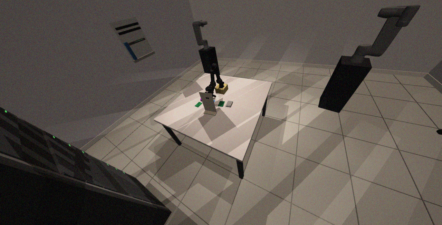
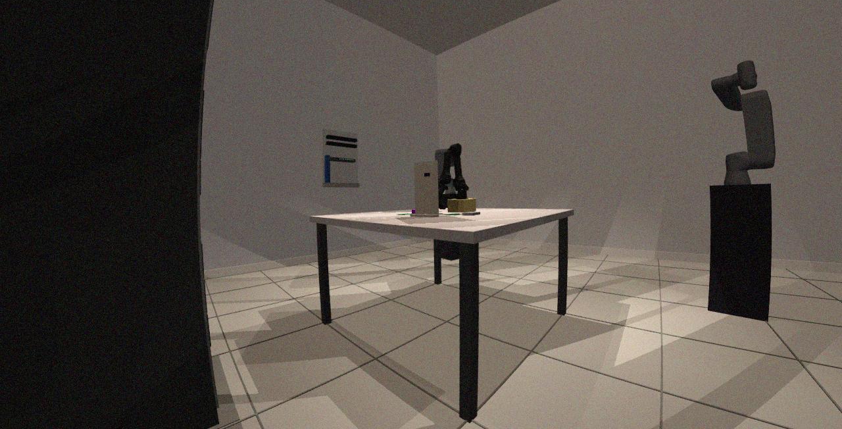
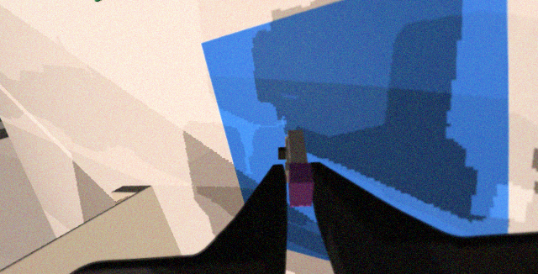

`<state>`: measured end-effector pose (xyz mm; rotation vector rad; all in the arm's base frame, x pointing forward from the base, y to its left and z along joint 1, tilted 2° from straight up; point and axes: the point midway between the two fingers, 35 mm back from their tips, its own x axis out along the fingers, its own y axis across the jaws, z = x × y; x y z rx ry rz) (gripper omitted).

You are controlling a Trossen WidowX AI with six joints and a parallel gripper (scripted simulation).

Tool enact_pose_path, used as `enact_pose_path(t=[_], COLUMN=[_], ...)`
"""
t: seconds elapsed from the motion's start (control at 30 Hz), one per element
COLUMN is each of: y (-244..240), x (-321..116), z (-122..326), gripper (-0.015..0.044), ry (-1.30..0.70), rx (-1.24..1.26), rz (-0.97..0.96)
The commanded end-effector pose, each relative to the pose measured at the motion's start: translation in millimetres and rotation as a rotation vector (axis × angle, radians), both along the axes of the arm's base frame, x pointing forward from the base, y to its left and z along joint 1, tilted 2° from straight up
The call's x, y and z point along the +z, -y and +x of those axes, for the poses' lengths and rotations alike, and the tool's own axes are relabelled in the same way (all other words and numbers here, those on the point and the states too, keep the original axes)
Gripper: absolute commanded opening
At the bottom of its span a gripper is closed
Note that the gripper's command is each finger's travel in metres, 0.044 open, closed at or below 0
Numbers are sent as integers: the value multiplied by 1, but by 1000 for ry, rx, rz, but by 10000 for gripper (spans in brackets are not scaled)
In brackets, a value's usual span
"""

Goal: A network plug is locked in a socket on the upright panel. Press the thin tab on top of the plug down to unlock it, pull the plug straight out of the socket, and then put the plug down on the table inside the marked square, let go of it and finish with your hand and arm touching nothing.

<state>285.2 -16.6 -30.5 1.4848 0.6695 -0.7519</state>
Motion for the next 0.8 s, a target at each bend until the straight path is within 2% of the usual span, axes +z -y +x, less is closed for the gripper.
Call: enact_pose_path(t=[0.0, 0.03, 0.77], y=[0, 0, 0], x=[0, 0, 9], z=[0, 0, -6], gripper=[131, 156, 156], ry=[0, 0, -2], rx=[0, 0, -1], rz=[0, 0, 0])
